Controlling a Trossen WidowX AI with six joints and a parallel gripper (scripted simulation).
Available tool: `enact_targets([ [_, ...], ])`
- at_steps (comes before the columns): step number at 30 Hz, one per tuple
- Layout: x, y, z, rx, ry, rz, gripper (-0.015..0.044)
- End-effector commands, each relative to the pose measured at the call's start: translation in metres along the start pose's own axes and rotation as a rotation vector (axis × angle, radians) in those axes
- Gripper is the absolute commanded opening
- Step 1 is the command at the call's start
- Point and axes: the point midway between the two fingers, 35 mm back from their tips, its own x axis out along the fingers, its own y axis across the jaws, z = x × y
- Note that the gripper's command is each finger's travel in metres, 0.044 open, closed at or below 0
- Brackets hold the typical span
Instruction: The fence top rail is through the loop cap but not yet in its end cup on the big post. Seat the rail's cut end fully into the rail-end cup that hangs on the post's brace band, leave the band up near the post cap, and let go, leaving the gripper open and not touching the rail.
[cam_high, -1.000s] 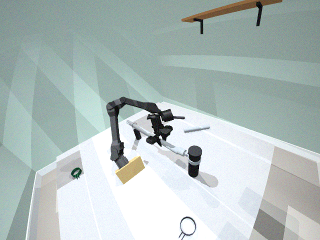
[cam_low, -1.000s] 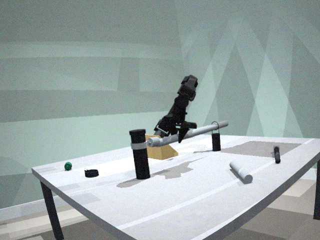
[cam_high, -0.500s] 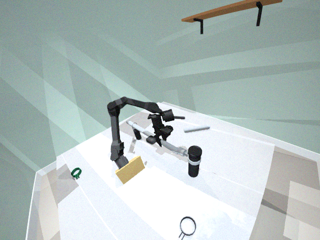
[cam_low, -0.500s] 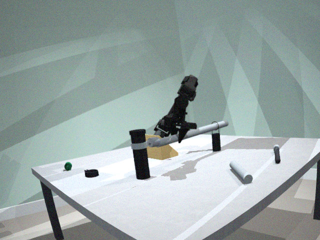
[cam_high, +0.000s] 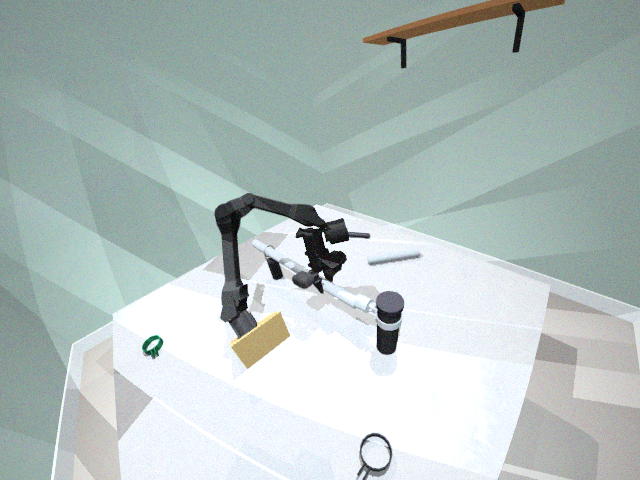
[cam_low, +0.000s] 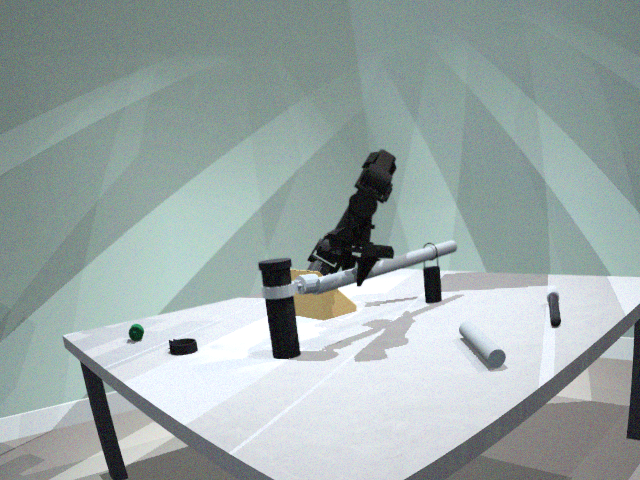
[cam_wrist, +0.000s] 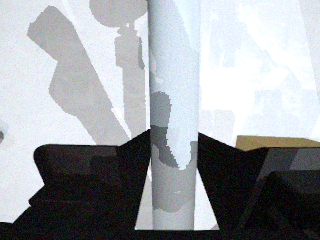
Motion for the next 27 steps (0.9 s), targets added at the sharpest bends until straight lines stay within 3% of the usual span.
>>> enact_targets([
  [1, -0.009, 0.008, 0.012, -0.001, -0.043, 0.036, 0.0],
  [27, -0.007, 0.0, -0.006, 0.0, 0.0, 0.0, 0.0],
])
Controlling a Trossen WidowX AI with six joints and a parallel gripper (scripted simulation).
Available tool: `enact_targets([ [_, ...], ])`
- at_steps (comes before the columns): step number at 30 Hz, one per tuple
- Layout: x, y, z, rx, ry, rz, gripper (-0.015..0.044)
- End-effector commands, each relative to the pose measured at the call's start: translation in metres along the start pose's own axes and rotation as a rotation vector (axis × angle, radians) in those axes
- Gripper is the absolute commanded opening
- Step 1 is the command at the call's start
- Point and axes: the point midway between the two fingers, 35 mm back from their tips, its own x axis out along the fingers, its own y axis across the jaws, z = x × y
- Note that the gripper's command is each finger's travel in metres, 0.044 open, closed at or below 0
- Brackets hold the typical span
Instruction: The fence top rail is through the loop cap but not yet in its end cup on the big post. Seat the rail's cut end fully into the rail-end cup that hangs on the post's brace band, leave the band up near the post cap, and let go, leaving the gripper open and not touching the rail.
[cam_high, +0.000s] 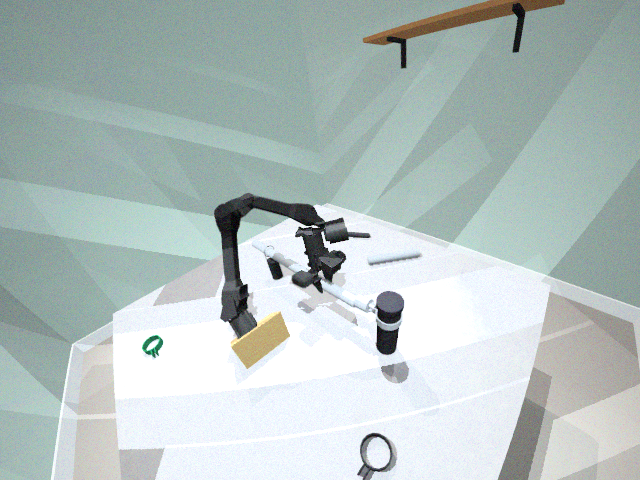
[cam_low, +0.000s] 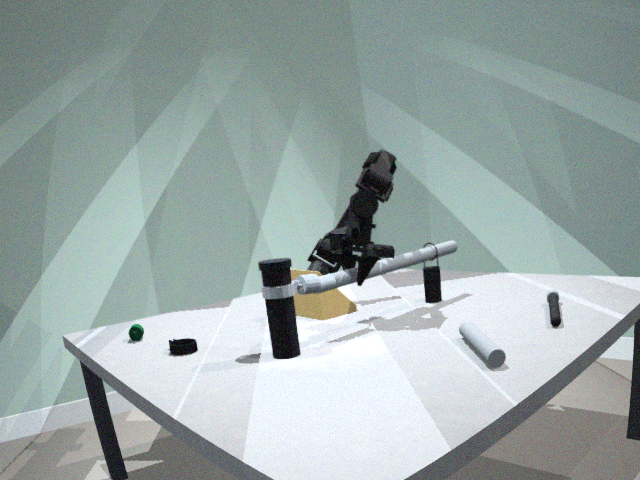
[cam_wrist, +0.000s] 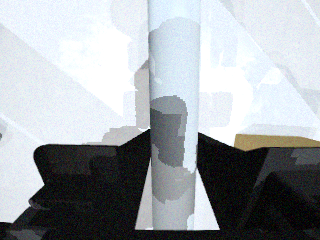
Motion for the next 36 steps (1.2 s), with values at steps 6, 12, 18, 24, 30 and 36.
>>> enact_targets([
  [6, -0.009, 0.002, -0.006, 0.001, -0.001, 0.008, 0.0],
  [12, -0.013, 0.004, -0.01, 0.001, -0.001, 0.008, 0.0],
  [18, -0.015, 0.005, -0.013, 0.001, -0.001, 0.008, 0.0],
  [24, -0.013, 0.004, -0.007, -0.001, -0.001, 0.004, 0.0],
  [30, -0.009, 0.003, 0.002, -0.004, -0.002, -0.003, 0.0],
  [36, -0.006, 0.002, 0.009, -0.006, -0.002, -0.008, 0.0],
])
